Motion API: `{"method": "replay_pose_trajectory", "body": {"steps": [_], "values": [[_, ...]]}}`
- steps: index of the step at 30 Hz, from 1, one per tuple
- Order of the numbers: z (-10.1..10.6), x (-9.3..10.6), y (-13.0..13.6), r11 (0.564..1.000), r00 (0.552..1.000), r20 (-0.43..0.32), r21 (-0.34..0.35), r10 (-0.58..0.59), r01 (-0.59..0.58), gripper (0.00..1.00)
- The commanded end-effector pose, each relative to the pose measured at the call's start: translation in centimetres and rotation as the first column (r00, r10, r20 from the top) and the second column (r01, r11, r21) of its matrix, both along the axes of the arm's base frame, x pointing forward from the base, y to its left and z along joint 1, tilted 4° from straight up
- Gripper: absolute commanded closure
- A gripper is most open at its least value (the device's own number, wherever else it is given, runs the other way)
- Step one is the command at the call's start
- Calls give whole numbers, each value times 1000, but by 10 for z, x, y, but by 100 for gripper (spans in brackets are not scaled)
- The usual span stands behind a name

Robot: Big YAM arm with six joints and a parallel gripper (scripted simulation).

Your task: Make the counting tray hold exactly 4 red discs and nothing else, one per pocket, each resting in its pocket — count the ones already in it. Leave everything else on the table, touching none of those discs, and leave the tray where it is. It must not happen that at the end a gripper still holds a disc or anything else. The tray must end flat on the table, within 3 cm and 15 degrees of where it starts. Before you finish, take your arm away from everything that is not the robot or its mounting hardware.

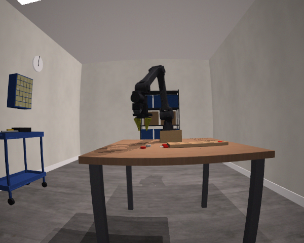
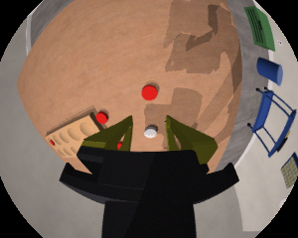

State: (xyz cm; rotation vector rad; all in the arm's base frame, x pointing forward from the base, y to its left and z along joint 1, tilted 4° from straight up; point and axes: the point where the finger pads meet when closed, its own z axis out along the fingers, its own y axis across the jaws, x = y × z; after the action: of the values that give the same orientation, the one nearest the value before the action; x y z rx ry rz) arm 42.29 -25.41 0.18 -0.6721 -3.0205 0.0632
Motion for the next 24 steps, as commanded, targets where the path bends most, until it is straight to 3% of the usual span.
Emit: {"method": "replay_pose_trajectory", "body": {"steps": [1,24], "values": [[-10,1,-5,1000,1000,4,-2,5,-5,56],[-35,-2,-6,1000,1000,3,-2,3,-3,56]]}}
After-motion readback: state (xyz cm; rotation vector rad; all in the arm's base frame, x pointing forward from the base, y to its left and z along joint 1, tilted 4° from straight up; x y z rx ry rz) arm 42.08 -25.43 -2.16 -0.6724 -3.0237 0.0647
